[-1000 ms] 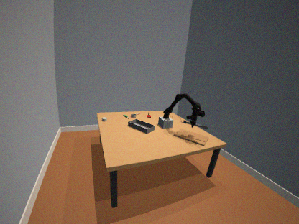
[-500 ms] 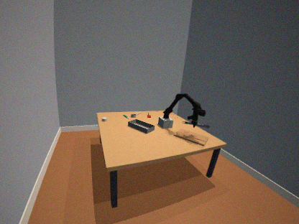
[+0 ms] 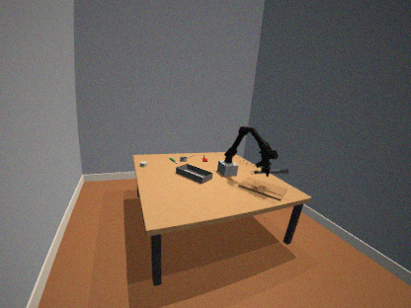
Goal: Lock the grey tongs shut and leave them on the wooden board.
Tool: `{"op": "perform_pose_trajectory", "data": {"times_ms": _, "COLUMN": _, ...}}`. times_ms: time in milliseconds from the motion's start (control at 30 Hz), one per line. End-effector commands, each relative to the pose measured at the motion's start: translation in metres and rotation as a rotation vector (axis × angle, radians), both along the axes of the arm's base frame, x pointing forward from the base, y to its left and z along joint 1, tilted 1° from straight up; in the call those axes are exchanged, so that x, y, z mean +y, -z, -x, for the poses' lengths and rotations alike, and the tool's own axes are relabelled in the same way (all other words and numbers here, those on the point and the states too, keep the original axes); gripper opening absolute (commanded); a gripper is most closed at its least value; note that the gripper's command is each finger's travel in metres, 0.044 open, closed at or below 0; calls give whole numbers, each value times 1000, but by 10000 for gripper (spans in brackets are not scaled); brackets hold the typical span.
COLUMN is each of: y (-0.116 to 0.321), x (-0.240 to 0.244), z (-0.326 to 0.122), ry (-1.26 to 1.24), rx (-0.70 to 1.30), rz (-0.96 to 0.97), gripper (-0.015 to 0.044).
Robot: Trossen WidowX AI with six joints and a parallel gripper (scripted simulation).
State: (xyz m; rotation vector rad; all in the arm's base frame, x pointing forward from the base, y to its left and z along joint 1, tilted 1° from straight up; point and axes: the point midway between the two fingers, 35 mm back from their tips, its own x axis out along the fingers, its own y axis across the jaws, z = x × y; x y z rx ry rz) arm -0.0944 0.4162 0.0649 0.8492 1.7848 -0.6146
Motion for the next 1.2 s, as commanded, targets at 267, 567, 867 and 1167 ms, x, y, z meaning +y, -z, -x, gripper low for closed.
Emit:
{"op": "perform_pose_trajectory", "data": {"times_ms": 267, "y": -2, "x": -2, "z": -4, "ry": 13, "rx": 145, "rz": -154, "gripper": -150}}
{"op": "perform_pose_trajectory", "data": {"times_ms": 567, "y": -6, "x": -7, "z": -8, "ry": 7, "rx": 235, "rz": -271, "gripper": -150}}
{"op": "perform_pose_trajectory", "data": {"times_ms": 867, "y": -11, "x": -18, "z": -12, "ry": -11, "rx": 316, "rz": -389, "gripper": -150}}
{"op": "perform_pose_trajectory", "data": {"times_ms": 1167, "y": -19, "x": -33, "z": -15, "ry": -38, "rx": 385, "rz": -506, "gripper": -150}}
